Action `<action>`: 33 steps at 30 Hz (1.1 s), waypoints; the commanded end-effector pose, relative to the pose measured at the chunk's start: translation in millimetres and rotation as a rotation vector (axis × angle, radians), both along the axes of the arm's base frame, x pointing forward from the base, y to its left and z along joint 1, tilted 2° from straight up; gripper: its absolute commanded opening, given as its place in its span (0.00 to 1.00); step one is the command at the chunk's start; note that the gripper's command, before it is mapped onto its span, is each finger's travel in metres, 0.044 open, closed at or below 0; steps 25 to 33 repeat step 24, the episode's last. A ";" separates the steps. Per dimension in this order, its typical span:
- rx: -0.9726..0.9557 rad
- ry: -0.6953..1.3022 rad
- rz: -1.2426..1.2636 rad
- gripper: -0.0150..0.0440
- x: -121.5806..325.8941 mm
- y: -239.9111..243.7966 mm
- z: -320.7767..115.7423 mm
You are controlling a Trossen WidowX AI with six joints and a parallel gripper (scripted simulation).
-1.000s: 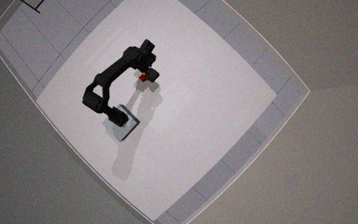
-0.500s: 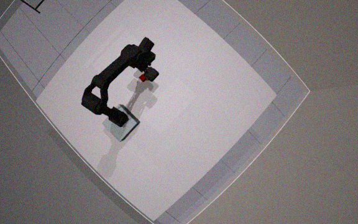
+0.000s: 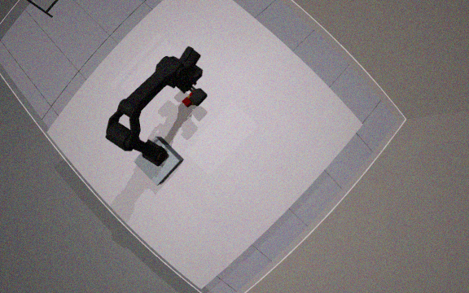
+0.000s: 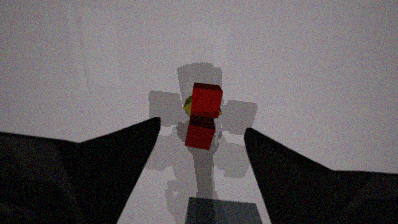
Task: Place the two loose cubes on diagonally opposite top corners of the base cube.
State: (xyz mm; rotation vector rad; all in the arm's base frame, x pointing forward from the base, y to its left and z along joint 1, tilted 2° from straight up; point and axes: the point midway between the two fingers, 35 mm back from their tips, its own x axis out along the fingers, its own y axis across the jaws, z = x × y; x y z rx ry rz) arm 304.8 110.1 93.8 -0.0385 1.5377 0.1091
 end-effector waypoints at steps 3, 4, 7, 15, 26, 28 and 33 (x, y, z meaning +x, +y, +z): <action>0.004 0.004 0.007 0.93 -33.6 56.7 2.1; 0.005 0.005 0.007 0.93 -43.0 68.9 2.7; 0.009 0.007 0.007 0.93 -72.2 100.2 4.3; 0.010 0.008 0.007 0.93 -79.5 106.8 4.7; 0.010 0.008 0.007 0.93 -79.5 106.8 4.7; 0.010 0.008 0.007 0.93 -79.5 106.8 4.7; 0.010 0.008 0.007 0.93 -79.5 106.8 4.7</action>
